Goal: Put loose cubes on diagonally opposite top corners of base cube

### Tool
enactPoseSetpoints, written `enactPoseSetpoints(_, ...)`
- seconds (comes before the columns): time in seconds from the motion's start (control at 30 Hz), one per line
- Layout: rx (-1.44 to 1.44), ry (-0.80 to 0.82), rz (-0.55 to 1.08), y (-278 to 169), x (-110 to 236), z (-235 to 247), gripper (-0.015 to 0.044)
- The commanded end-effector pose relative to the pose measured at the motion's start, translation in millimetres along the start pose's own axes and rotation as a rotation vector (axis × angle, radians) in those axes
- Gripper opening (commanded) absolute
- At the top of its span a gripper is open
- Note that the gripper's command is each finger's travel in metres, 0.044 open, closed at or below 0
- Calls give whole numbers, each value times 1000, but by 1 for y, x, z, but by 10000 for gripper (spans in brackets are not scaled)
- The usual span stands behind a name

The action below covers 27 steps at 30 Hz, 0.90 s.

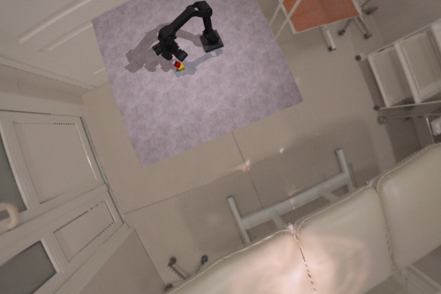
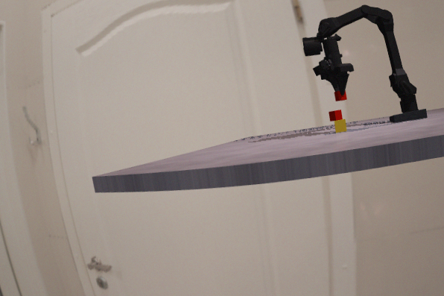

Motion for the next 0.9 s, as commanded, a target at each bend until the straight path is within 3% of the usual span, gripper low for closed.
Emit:
enactPoseSetpoints(0.0,-105,-5,-7,4,1,4,105)
enactPoseSetpoints(0.87,-864,2,-9,25,-2,40,105)
Point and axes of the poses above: the point midway between the two fingers, 35 mm back from their tips, its own x axis back along the fingers, its own z axis across the jaws, y = z × x, the point moved 9 cm from there along x, back along the fingers, and after that the axes turned 4 degrees about x, right-handed, at the moved point
